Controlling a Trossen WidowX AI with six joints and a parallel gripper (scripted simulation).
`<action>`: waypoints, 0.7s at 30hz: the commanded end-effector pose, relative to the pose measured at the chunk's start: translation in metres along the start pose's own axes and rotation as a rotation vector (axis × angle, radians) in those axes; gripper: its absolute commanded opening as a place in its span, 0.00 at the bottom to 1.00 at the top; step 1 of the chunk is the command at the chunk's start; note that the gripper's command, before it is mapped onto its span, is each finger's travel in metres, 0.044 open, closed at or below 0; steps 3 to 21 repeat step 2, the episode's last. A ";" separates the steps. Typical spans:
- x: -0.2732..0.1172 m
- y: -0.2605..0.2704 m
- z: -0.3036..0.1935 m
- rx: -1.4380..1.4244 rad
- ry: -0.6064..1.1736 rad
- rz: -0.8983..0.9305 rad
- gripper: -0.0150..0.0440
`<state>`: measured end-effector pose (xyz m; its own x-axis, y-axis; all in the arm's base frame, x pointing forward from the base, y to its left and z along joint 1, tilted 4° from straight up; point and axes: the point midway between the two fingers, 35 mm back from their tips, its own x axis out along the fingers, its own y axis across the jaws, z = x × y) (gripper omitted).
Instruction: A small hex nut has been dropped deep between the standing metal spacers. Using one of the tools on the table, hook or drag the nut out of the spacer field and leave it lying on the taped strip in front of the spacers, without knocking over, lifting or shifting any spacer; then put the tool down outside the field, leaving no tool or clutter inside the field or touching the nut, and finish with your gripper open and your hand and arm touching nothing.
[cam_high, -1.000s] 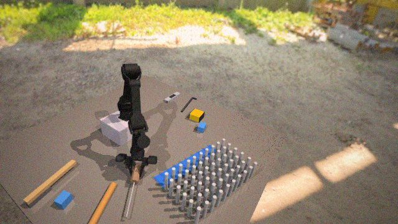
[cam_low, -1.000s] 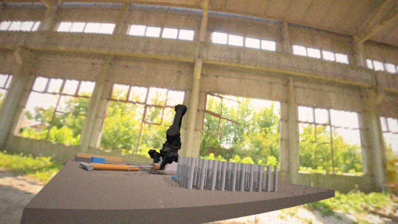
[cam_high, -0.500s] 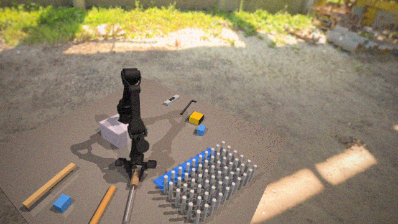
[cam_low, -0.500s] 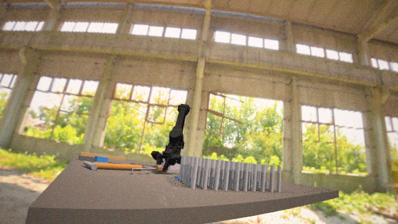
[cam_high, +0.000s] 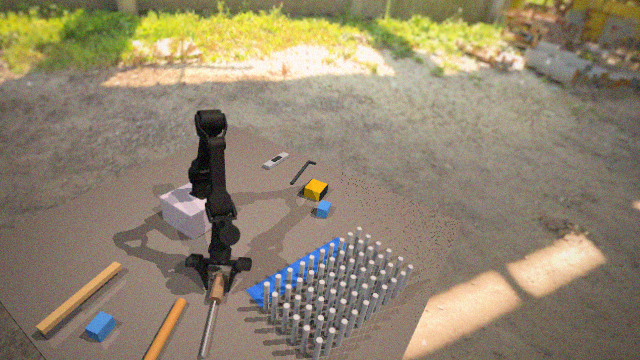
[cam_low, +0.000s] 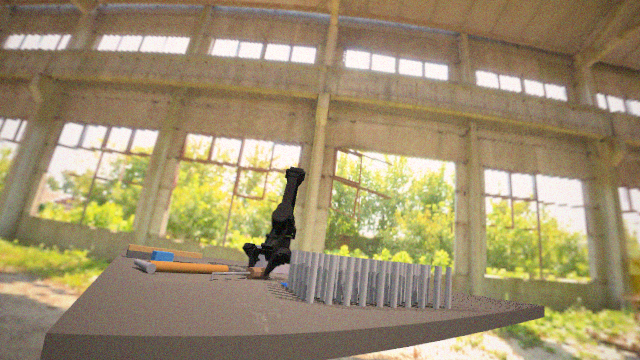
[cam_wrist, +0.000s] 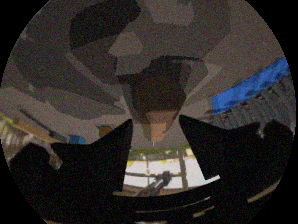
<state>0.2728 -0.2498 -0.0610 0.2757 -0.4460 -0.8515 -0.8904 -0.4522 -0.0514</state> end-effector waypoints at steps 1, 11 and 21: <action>0.000 0.000 -0.001 0.000 0.002 -0.001 0.92; 0.000 0.000 -0.001 0.000 0.002 -0.001 0.97; 0.000 0.000 -0.001 0.000 0.002 -0.001 0.97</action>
